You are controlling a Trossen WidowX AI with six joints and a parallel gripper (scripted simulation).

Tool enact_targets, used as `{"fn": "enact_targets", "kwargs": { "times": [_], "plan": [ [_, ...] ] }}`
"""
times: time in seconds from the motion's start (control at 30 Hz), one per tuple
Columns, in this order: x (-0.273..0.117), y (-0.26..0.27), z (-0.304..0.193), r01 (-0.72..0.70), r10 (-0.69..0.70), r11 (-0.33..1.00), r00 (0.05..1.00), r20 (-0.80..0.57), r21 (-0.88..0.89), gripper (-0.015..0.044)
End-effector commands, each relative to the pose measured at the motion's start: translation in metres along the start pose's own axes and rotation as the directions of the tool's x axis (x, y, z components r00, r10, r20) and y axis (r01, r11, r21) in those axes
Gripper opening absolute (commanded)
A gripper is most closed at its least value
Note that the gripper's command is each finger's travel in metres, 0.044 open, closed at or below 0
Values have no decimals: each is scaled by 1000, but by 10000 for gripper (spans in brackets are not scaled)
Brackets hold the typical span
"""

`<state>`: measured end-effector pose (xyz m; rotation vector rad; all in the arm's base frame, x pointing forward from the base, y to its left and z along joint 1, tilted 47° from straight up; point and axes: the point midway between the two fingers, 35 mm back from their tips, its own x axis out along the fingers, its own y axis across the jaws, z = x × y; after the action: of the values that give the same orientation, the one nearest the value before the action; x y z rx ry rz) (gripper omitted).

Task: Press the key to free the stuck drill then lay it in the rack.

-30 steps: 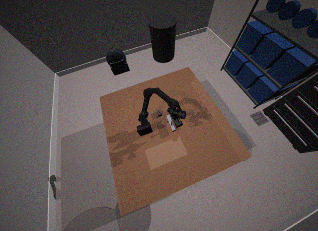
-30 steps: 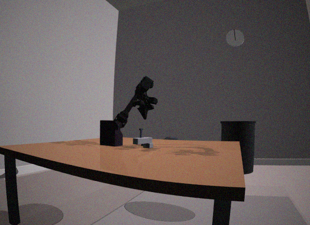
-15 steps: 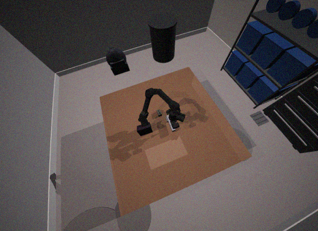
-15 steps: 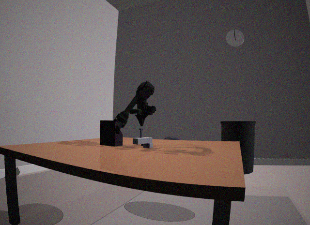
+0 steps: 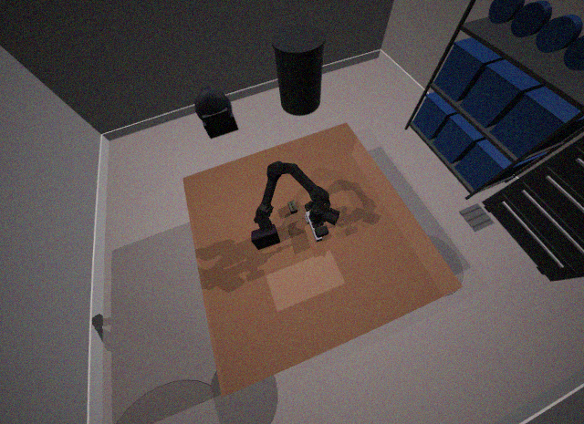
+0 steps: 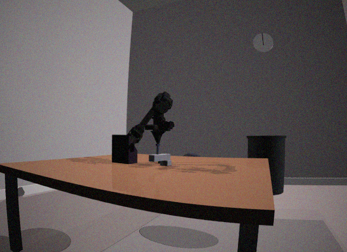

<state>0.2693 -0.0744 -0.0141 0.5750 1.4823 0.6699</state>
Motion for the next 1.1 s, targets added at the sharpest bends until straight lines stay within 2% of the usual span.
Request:
{"fn": "enact_targets", "kwargs": {
  "times": [0.0, 1.07],
  "plan": [
    [4, 2, -4, -10, 10, 1000, 1000, -4, 9, 0],
    [11, 0, 0, -10, 10, 1000, 1000, -3, 8, 0]
  ]
}}
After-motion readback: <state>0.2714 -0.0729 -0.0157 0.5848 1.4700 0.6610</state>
